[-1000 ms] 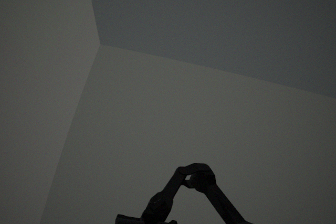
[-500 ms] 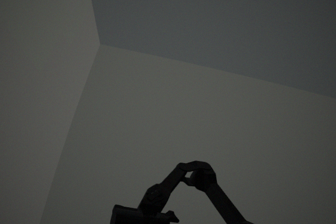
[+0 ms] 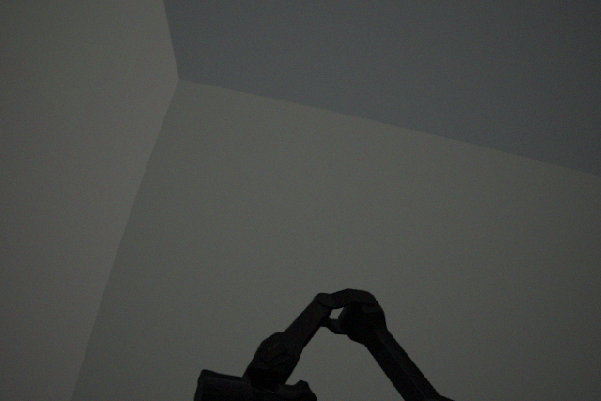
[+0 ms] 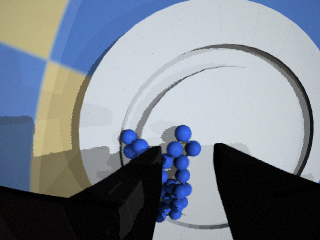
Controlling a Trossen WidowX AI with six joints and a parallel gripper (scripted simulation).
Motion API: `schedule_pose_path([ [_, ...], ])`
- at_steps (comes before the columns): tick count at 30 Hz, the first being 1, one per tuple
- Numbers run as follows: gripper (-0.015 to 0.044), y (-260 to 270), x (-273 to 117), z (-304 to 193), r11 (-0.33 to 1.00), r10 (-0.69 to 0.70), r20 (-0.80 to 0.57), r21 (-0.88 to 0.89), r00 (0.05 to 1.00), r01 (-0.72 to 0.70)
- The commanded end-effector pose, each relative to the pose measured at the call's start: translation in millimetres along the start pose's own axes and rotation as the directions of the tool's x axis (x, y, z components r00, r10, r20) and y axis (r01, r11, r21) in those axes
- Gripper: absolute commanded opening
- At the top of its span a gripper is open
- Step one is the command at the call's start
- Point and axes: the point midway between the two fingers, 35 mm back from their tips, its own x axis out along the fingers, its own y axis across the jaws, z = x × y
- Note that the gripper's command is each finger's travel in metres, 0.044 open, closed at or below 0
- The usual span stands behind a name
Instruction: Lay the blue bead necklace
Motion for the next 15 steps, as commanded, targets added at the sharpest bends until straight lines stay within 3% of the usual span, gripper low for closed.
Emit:
schedule_pose_path([
  [1,0.012,0.1,2.1,0.8,1.0,-0.001,0.003,0.0,1.0,0.001],
  [15,0.012,0.6,24.2,-0.3,1.0,-0.002,0.0,-0.007,1.0,0.002],
])
